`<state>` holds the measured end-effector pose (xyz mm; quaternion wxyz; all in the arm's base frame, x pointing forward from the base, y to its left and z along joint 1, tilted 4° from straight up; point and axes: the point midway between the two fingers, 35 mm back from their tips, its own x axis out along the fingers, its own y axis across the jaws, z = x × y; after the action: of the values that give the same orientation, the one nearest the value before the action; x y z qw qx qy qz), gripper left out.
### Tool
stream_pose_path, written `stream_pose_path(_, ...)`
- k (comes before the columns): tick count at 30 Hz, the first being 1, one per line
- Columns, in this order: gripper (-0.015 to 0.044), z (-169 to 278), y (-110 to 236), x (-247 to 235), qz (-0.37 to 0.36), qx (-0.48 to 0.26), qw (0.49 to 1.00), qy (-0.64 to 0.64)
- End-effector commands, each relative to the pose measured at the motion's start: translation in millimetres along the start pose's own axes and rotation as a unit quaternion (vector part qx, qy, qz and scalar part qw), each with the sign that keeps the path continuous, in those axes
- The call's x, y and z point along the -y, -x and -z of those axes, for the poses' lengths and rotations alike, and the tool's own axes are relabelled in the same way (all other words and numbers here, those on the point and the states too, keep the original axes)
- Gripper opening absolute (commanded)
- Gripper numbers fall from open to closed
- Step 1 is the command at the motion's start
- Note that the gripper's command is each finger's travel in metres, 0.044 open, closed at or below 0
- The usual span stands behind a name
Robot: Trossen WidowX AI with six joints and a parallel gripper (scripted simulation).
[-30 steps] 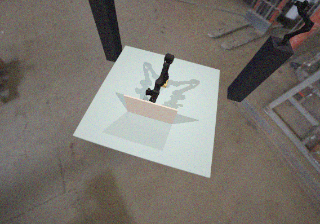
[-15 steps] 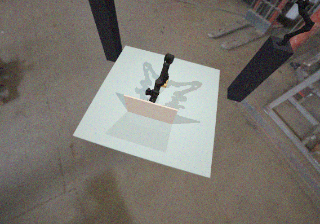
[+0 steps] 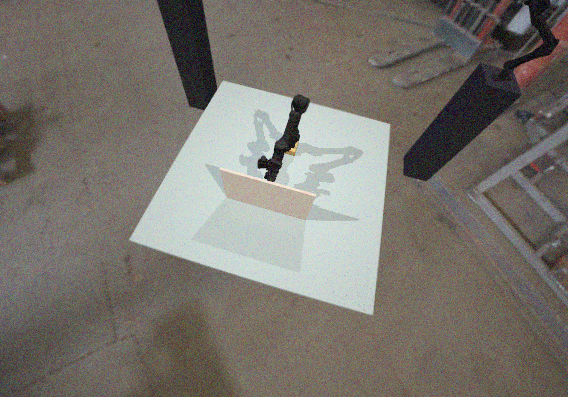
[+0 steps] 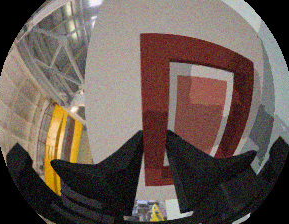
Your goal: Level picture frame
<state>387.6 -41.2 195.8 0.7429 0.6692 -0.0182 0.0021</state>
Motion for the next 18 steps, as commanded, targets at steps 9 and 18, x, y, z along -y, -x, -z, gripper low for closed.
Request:
stream_pose_path(9, 0.0000, -1.9, -0.7, -5.1, -0.008, 0.000, 1.000, 0.001)
stream_pose_path(18, 0.0000, -1.9, -0.8, -2.1, -0.008, 0.000, 1.000, 0.001)
